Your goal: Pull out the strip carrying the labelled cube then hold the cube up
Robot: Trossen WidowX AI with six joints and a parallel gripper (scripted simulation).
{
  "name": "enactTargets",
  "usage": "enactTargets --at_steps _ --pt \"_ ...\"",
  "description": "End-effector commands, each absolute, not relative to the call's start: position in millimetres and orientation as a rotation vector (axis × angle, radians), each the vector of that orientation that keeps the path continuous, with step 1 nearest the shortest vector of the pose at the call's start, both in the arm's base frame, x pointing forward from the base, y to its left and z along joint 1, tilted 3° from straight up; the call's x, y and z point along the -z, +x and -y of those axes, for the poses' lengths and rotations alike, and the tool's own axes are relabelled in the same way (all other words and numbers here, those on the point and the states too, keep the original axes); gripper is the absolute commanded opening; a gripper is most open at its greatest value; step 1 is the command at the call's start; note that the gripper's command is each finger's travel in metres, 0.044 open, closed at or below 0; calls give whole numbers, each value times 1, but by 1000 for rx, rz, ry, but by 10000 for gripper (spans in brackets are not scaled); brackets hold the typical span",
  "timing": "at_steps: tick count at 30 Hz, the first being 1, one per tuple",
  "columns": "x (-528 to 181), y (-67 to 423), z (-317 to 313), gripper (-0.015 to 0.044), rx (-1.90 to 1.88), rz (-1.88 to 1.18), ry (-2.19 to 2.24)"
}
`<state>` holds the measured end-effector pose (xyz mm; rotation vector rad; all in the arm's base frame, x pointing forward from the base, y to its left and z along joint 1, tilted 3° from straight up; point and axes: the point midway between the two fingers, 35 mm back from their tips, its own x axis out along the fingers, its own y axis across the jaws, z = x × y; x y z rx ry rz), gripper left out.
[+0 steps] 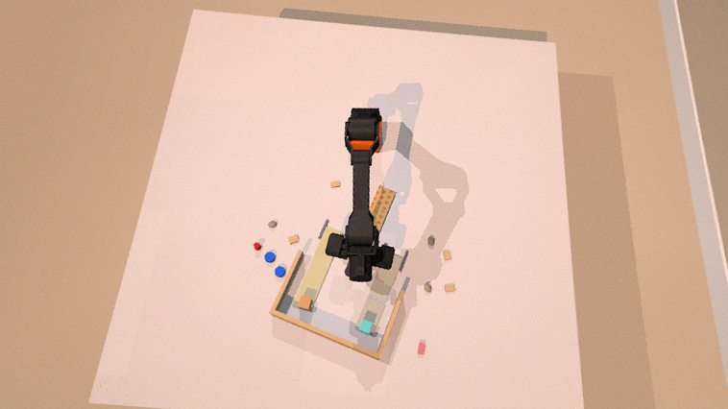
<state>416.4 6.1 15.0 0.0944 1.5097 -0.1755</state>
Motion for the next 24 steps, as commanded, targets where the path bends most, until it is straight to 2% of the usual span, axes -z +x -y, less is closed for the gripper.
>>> enactTargets --at_steps 1,2,11,15,24 --pt "-15 417 -6 197 175 -1509 94" --pt "-15 417 -6 171 175 -1509 94" --pt "-15 417 -6 111 175 -1509 94" --pt "-17 414 -6 6 175 -1509 94" --pt "-40 381 -7 0 173 -1512 94"
